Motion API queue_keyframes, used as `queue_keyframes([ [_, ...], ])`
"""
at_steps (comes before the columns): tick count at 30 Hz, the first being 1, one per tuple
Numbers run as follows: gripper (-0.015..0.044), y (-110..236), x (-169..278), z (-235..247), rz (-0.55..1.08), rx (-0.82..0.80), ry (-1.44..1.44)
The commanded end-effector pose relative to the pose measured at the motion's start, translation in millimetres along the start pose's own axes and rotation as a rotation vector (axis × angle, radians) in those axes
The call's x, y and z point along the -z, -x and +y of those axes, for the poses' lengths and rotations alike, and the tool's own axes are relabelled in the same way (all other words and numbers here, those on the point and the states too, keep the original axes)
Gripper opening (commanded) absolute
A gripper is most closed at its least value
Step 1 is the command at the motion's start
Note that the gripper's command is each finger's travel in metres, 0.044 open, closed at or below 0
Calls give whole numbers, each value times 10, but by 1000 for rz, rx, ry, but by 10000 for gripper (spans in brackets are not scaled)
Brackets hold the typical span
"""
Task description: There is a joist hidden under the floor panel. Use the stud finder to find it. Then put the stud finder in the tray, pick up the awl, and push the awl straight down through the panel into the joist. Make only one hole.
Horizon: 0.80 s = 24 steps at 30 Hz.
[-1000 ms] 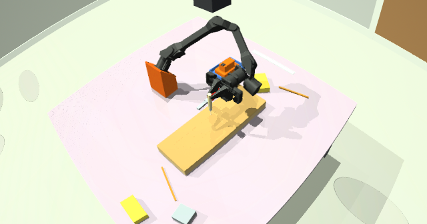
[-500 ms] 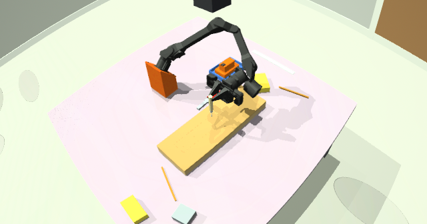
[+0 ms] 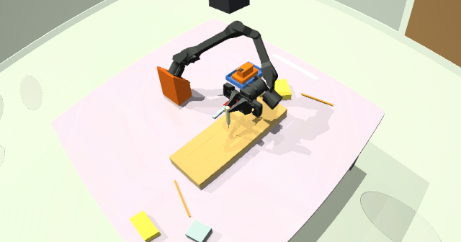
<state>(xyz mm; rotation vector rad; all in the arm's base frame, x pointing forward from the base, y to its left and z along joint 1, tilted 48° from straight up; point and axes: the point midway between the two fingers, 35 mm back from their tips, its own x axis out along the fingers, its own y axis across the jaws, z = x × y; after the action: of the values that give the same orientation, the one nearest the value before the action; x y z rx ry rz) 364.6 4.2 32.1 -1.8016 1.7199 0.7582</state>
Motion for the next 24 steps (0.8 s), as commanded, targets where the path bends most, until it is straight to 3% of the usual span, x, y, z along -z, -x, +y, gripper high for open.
queue_keyframes([
  [1,0,-24,-32,8,3,-9,-4],
  [24,0,-7,-369,13,2,-9,-4],
])
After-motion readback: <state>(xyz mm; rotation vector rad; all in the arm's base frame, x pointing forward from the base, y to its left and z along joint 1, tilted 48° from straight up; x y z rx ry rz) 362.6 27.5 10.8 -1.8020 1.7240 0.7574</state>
